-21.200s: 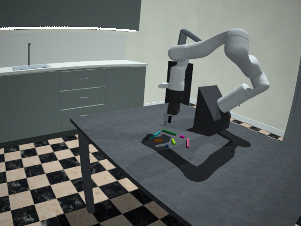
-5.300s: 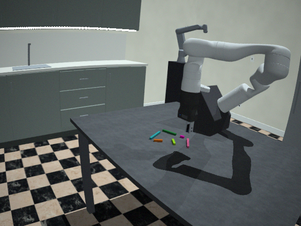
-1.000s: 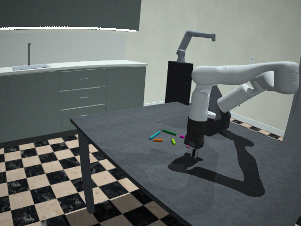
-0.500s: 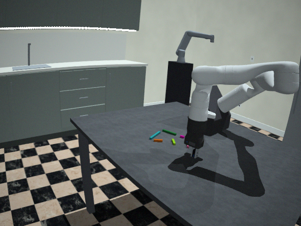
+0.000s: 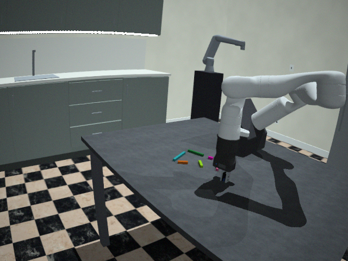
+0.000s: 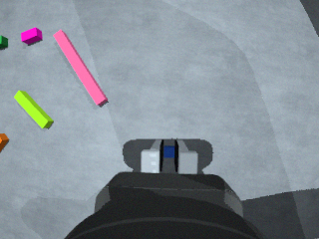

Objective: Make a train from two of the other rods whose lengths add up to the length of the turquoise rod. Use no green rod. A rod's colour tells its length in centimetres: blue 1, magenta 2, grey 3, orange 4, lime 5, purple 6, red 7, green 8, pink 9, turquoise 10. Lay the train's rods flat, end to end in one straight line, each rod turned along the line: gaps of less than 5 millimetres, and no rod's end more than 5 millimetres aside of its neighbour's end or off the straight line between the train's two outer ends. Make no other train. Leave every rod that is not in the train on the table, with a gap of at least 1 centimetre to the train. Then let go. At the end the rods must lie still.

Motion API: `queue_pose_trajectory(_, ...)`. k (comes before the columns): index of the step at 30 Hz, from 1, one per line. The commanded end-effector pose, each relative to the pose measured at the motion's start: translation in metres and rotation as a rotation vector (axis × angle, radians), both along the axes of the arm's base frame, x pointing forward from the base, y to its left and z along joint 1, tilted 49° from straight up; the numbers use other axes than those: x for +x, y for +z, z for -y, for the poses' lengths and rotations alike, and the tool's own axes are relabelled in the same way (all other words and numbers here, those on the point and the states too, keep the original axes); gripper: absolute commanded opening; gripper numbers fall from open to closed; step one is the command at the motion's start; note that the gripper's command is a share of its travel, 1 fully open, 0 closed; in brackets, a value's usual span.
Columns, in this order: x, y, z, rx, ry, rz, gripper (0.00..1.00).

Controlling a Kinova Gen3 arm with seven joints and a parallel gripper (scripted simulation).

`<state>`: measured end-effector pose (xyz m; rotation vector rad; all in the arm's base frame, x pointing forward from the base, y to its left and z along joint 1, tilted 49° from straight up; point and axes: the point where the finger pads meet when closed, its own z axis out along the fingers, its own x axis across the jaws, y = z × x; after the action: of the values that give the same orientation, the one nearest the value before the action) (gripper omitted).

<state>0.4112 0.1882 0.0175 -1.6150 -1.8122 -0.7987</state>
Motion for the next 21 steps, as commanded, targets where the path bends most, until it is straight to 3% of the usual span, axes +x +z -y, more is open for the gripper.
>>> queue_pose_trajectory(1,0.0006,0.0004,0.0007,0.000,-0.002,0.001,0.42)
queue_pose_trajectory(3,0.0006,0.0004,0.0007,0.000,-0.002,0.001,0.42)
queue_pose_trajectory(4,0.0006,0.0004,0.0007,0.000,-0.002,0.001,0.48)
queue_pose_trajectory(8,0.0006,0.0004,0.0007,0.000,-0.002,0.001,0.48)
queue_pose_trajectory(9,0.0006,0.0004,0.0007,0.000,-0.002,0.001,0.54)
queue_pose_trajectory(21,0.0007,0.0015,0.0020,0.000,-0.002,0.001,0.54)
